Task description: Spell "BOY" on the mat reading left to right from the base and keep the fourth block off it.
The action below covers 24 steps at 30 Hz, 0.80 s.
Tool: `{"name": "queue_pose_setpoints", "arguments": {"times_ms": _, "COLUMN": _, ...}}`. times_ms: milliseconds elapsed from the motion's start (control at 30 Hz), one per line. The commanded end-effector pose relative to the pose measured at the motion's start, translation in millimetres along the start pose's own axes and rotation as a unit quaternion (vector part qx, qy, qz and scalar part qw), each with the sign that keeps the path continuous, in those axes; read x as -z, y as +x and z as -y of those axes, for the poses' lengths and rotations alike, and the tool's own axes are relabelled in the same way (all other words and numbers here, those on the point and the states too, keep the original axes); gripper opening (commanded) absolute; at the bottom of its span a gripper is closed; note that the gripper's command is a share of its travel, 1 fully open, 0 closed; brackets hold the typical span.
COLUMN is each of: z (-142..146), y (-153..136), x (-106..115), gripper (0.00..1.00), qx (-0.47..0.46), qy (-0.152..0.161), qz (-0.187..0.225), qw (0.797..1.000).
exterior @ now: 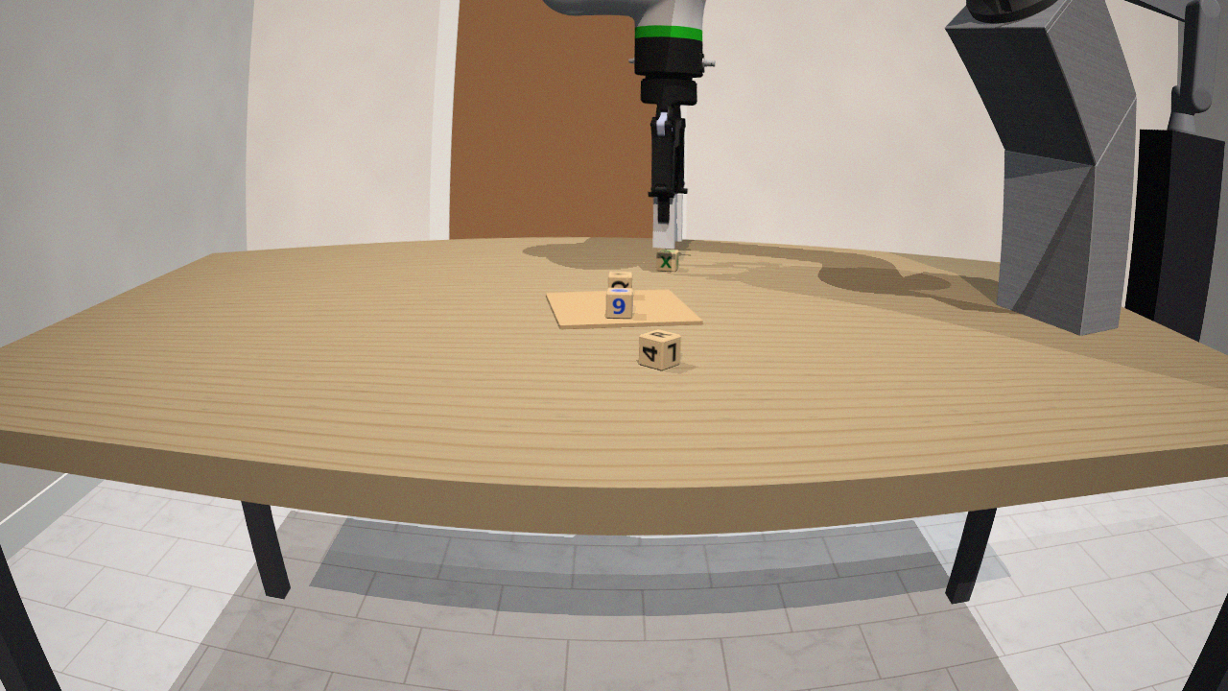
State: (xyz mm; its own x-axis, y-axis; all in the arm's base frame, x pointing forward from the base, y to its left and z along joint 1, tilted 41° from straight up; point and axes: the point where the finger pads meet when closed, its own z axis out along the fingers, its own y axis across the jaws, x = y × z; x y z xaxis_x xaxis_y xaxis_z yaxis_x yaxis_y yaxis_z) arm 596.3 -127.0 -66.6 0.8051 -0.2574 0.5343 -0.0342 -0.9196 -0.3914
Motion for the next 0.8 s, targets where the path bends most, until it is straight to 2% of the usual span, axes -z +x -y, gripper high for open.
{"name": "queue_pose_setpoints", "arguments": {"times_ms": 0, "z": 0, "y": 0, "x": 0, "gripper": 0.37, "qx": 0.000, "qy": 0.000, "qz": 0.000, "qw": 1.000}}
{"name": "queue_pose_setpoints", "arguments": {"times_ms": 500, "z": 0, "y": 0, "x": -25, "gripper": 0.37, "qx": 0.000, "qy": 0.000, "qz": 0.000, "qw": 1.000}}
{"name": "queue_pose_setpoints", "arguments": {"times_ms": 767, "z": 0, "y": 0, "x": -31, "gripper": 0.37, "qx": 0.000, "qy": 0.000, "qz": 0.000, "qw": 1.000}}
